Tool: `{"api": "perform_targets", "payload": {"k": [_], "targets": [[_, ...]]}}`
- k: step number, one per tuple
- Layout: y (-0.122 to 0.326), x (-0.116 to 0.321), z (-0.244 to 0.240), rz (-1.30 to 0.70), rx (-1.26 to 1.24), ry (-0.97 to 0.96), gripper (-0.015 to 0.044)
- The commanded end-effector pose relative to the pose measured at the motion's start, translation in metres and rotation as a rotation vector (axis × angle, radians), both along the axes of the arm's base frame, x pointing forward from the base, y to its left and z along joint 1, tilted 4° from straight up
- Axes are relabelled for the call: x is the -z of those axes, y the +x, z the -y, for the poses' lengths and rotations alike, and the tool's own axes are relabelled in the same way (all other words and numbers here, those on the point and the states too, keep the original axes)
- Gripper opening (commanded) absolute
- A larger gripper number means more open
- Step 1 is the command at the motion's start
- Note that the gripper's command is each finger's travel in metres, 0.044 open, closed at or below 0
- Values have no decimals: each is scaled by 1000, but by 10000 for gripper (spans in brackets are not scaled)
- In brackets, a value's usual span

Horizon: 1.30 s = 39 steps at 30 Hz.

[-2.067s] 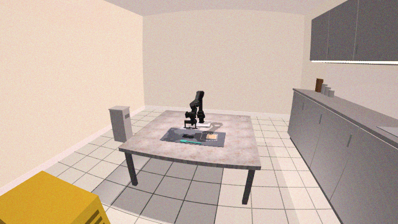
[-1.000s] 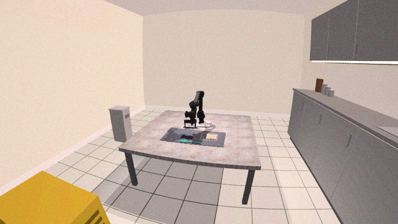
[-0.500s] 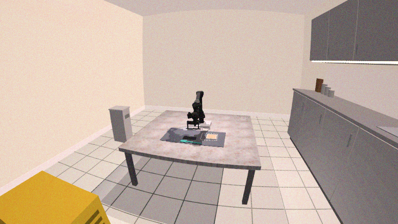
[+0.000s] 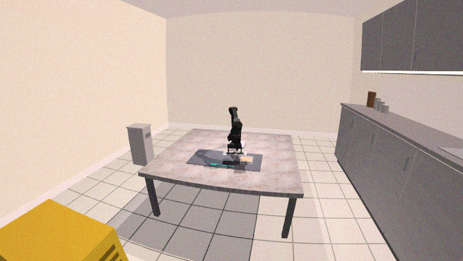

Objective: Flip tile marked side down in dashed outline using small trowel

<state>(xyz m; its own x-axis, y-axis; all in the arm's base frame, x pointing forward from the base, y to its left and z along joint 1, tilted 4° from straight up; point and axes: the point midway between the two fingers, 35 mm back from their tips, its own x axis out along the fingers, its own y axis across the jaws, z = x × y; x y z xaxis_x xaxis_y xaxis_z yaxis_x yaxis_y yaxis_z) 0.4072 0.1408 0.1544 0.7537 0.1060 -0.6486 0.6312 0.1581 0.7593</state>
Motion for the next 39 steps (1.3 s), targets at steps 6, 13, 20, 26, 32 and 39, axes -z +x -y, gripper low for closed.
{"api": "perform_targets", "payload": {"k": [6,13,20,26,32,39], "targets": [[1,7,-73,-7,30,11,0],[-11,17,-132,1,51,16,0],[-34,28,-192,26,65,23,0],[-63,39,-241,61,71,36,0],[-71,41,-253,71,72,41,0],[-71,44,-253,71,72,41,0]]}}
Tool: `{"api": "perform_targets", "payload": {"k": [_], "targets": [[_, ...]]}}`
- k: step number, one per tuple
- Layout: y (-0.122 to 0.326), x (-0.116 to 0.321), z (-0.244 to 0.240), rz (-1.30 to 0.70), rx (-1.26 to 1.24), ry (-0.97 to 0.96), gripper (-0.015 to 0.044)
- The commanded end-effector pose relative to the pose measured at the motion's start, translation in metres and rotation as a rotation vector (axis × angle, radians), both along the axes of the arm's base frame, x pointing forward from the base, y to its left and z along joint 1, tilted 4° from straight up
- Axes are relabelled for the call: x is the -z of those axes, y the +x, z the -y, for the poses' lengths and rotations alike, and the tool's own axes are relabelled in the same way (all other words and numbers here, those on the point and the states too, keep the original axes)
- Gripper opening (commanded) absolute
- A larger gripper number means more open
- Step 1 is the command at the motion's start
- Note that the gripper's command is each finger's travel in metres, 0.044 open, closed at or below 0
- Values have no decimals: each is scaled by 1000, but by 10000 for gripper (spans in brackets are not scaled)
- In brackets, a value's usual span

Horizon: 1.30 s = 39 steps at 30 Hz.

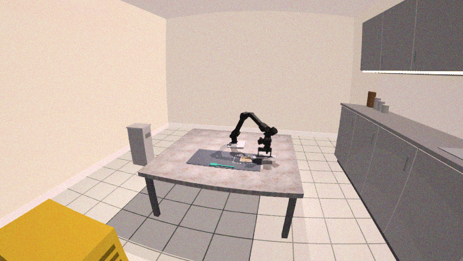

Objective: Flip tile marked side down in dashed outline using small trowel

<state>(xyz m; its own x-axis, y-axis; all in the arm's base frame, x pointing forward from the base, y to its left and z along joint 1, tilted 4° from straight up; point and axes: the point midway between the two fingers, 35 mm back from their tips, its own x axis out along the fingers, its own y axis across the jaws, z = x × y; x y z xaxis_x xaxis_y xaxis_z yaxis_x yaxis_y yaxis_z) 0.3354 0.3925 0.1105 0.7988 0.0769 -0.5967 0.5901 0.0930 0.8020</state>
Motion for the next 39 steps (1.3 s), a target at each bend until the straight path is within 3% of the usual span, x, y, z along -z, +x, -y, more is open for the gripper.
{"api": "perform_targets", "payload": {"k": [1,23,39], "targets": [[1,1,-1,8,8,7,0],[3,36,-1,8,8,7,0],[6,37,19,9,8,5,0]]}}
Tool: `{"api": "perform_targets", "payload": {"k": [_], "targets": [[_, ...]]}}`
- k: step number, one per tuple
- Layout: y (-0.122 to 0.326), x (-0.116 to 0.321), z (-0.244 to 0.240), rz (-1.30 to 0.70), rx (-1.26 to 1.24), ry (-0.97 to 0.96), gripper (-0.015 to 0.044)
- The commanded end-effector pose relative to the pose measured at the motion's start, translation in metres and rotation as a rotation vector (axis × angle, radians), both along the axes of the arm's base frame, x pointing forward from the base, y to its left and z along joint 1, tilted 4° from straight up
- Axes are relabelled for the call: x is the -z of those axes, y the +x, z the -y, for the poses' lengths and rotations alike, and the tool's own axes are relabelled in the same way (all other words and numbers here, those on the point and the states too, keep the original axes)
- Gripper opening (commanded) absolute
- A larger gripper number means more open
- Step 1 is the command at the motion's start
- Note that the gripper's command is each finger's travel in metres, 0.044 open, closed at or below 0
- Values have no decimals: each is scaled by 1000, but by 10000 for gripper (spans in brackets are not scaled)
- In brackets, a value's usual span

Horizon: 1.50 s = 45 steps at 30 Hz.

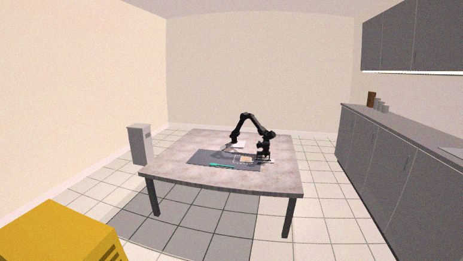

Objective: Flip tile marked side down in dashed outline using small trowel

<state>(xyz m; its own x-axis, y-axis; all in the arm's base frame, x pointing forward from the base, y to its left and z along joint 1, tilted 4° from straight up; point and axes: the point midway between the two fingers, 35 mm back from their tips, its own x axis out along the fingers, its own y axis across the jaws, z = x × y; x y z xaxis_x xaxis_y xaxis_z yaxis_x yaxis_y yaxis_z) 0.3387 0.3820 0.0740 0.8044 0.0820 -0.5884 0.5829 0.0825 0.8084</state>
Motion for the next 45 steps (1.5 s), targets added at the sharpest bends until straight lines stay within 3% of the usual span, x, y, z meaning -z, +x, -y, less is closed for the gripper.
{"api": "perform_targets", "payload": {"k": [1,21,35,45], "targets": [[2,1,9,-1,5,-6,0],[2,-40,-17,-1,21,-4,0],[86,-48,106,-16,300,3,0],[118,-57,196,8,511,37,0]]}}
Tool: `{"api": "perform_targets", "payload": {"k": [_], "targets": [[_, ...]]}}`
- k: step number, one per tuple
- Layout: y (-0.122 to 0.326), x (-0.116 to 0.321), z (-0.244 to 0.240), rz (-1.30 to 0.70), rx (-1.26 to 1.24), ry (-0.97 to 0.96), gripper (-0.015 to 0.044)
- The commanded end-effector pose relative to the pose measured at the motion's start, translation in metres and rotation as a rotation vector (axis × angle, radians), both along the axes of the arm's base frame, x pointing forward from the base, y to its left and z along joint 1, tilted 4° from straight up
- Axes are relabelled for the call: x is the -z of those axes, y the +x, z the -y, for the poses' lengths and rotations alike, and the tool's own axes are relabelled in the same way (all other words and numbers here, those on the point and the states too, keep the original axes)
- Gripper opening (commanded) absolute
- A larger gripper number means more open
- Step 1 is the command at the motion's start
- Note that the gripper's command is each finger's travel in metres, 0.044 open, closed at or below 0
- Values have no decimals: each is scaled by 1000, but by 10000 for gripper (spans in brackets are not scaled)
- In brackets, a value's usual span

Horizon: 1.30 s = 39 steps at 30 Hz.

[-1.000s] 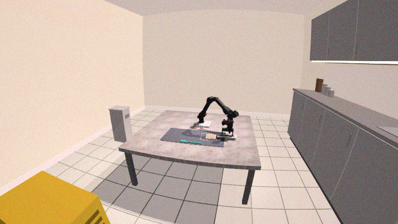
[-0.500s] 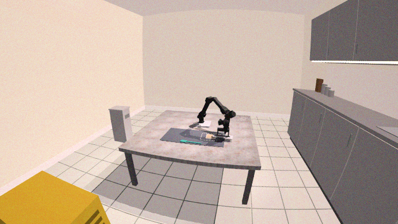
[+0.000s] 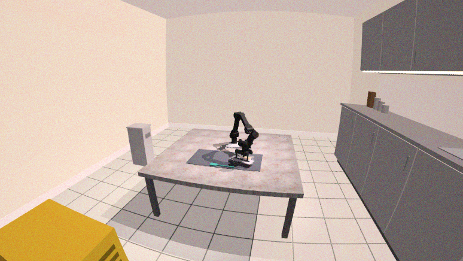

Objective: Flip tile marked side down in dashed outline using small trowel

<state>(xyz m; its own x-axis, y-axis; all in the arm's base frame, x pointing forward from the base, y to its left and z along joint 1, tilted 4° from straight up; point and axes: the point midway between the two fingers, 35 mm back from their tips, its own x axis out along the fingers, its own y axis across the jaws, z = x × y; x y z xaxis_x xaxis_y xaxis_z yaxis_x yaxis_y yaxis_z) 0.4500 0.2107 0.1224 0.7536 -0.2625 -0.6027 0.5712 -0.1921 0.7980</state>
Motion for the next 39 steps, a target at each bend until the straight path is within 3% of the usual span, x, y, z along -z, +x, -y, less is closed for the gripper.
{"api": "perform_targets", "payload": {"k": [1,18,35,39], "targets": [[10,-9,35,30,89,16,0],[23,-18,217,51,476,7,0],[-29,-19,385,72,891,24,0],[-37,-19,398,74,928,25,0]]}}
